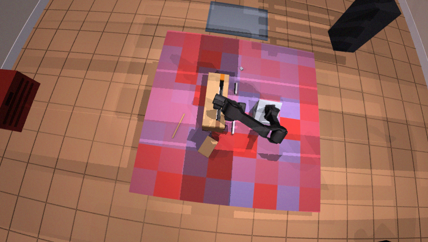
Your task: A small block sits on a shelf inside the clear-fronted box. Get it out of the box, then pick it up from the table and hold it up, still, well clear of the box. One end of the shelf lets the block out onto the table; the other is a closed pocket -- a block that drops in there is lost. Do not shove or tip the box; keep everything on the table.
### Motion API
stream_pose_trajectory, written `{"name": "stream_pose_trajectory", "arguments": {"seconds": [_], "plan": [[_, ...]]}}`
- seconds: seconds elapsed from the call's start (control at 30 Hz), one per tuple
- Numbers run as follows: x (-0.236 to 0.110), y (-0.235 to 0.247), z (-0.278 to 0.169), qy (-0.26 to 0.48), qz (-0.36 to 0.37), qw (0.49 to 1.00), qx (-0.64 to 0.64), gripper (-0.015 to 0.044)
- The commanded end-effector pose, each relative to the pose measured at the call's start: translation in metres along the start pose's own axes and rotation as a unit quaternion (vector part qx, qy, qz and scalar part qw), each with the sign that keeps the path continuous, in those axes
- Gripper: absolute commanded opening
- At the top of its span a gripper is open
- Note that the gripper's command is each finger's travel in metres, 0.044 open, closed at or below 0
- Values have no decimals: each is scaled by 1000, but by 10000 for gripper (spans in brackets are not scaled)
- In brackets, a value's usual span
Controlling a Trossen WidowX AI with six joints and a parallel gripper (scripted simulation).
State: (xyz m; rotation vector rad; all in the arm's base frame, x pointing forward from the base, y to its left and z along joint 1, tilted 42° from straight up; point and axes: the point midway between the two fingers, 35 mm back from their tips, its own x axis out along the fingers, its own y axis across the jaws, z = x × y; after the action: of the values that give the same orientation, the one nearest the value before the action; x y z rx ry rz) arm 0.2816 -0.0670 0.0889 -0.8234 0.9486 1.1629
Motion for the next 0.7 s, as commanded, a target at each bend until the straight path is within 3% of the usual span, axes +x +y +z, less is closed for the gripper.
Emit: {"name": "stream_pose_trajectory", "arguments": {"seconds": [0.0,0.67], "plan": [[1,8,1,2,12,1000,-15,400],[27,4,10,3,12,1000,-15,400]]}}
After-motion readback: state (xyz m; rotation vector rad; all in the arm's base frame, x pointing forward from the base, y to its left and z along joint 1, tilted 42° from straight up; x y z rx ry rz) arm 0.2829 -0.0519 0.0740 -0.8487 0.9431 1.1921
